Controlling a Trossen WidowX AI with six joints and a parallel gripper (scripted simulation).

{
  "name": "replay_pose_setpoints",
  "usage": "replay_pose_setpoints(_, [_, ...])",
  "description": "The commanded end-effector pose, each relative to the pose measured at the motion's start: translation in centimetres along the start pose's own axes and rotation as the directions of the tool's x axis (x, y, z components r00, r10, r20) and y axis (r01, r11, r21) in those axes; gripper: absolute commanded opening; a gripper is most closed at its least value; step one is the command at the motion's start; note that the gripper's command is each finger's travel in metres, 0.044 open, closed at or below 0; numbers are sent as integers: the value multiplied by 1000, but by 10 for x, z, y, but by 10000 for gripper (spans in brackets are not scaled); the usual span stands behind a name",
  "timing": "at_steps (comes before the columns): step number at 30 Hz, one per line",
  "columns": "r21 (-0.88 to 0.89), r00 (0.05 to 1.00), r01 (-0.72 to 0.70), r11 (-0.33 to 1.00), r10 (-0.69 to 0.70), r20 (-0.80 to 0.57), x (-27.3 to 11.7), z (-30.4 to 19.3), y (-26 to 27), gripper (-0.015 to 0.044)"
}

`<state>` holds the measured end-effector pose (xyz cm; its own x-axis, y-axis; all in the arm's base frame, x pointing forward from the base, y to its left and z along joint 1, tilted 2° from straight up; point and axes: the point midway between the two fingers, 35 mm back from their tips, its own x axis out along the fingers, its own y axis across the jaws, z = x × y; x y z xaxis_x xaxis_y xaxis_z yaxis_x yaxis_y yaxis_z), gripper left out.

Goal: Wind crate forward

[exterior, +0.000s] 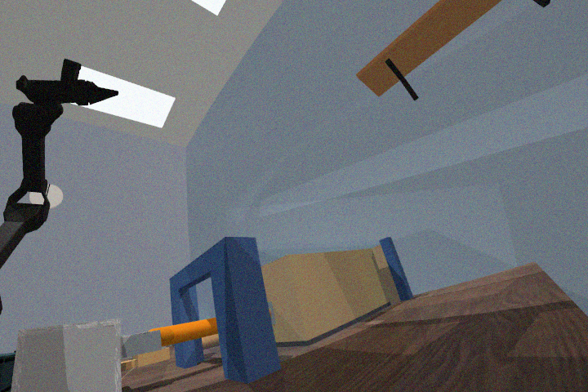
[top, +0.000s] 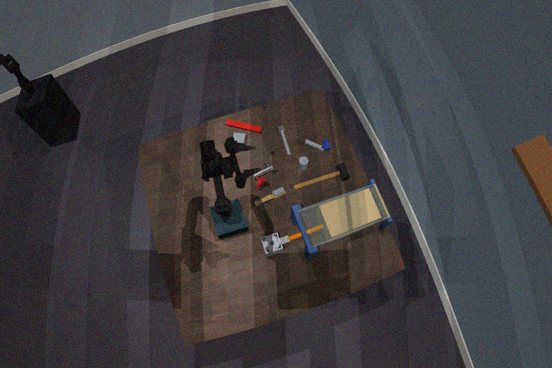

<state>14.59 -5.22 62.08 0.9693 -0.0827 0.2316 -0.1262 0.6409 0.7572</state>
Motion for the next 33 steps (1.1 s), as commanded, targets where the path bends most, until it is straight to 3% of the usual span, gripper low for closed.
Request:
replay_pose_setpoints(1, [3,1000,-4,1000,4,0,0,1,-1,426])
replay_pose_setpoints(10, [184,990,-138,973,141,-4,30,27,-42,440])
replay_pose_setpoints(18, [336,987,-118,934,146,-61,86,13,-100,440])
replay_pose_setpoints(25, [409,980,0,913,82,-183,143,-42,-152,440])
replay_pose_setpoints(33, [392,921,142,909,24,-389,182,-144,-182,440])
